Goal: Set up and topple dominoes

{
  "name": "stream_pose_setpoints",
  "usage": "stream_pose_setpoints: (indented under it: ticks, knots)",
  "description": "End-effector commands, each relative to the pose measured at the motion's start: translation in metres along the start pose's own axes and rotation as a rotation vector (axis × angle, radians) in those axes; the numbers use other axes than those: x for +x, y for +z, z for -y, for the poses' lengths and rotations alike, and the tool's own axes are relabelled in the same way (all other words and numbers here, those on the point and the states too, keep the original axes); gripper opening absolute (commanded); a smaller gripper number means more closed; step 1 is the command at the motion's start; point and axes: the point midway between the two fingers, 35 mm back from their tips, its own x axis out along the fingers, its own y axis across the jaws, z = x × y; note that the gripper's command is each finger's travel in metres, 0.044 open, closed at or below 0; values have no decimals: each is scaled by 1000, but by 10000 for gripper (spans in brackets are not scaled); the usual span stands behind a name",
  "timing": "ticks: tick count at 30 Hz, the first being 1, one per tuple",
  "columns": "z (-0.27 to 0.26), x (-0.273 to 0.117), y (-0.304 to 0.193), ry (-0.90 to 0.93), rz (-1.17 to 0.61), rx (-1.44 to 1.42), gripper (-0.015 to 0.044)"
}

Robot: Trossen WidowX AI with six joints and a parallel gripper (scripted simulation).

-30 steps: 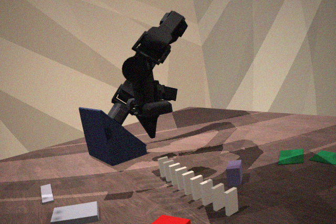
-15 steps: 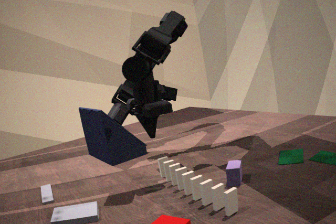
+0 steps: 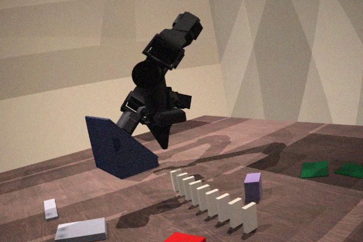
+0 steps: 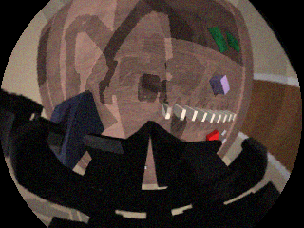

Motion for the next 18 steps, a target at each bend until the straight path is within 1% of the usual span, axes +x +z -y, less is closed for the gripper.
stream_pose_setpoints:
  ticks: [1, 3, 6, 8, 18]
  knots:
    - [0, 0, 0, -3, 3, -7, 0]
    - [2, 11, 0, -5, 0, -6, 0]
    - [4, 58, 0, -6, 0, -6, 0]
    - [1, 78, 2, -3, 6, -7, 0]
    - [5, 80, 2, -3, 7, -8, 0]
